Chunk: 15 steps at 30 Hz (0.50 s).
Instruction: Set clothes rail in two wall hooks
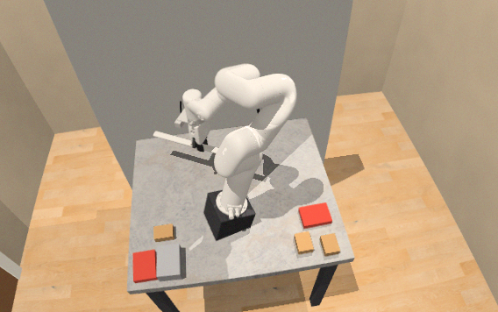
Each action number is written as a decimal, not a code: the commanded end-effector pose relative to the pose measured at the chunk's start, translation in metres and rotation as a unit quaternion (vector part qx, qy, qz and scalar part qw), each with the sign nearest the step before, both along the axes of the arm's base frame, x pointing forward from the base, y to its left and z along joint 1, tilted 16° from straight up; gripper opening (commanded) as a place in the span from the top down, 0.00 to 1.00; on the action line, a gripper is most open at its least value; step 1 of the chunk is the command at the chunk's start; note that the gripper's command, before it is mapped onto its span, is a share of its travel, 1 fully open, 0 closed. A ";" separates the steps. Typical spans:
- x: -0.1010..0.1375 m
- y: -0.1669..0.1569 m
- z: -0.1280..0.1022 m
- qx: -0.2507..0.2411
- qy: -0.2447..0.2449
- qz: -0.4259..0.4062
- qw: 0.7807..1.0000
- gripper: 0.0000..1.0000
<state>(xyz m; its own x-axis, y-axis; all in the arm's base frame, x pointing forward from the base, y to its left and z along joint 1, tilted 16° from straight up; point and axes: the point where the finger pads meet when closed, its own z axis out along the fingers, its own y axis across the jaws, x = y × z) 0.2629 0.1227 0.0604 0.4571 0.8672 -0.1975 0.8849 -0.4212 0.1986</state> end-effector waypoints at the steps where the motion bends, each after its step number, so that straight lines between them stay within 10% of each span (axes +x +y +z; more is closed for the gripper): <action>1: 0.001 -0.001 0.010 0.001 -0.002 0.000 1.000 1.00; 15: 0.000 -0.008 0.033 0.001 -0.002 0.000 1.000 1.00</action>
